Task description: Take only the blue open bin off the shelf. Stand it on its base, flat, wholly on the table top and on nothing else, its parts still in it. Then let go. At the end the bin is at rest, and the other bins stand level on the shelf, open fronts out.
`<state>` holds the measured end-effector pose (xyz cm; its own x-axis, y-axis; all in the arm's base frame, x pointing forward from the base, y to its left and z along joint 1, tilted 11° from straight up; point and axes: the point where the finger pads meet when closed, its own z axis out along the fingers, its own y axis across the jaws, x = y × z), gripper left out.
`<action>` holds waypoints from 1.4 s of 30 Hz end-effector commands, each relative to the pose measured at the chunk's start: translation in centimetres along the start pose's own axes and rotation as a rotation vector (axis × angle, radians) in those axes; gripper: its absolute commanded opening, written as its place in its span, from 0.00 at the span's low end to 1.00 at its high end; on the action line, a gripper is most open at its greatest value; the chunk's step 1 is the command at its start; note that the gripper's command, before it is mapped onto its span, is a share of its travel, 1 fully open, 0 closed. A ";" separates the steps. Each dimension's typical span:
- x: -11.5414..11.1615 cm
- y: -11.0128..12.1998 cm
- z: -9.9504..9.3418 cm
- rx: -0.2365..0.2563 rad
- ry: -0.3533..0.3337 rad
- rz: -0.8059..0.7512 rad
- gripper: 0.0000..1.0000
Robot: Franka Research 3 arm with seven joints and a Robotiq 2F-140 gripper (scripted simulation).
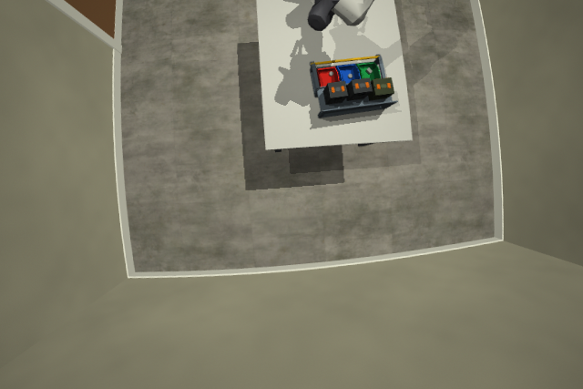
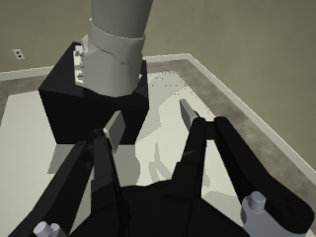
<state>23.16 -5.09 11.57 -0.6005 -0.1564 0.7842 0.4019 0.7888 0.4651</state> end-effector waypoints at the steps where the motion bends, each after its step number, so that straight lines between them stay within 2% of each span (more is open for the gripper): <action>1: -0.2 -0.4 0.0 0.012 -0.009 0.030 0.57; 3: -0.2 -0.4 0.0 0.012 -0.009 0.030 0.57; 8: 1.5 2.7 -3.8 0.104 -0.241 -0.025 0.57; 20: 1.5 2.7 -3.8 0.104 -0.241 -0.025 0.57; 21: 2.0 3.5 -4.5 0.118 -0.277 -0.073 0.57; 25: 3.3 5.7 -7.5 0.198 -0.469 -0.089 0.57; 37: 3.3 5.7 -7.5 0.198 -0.469 -0.089 0.57; 38: 3.8 6.4 -8.2 0.218 -0.502 -0.139 0.57; 42: 5.0 8.6 -11.3 0.296 -0.694 -0.138 0.57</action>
<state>29.62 -5.02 22.58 -0.9433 -0.0364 0.3298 0.1106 0.9026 0.4160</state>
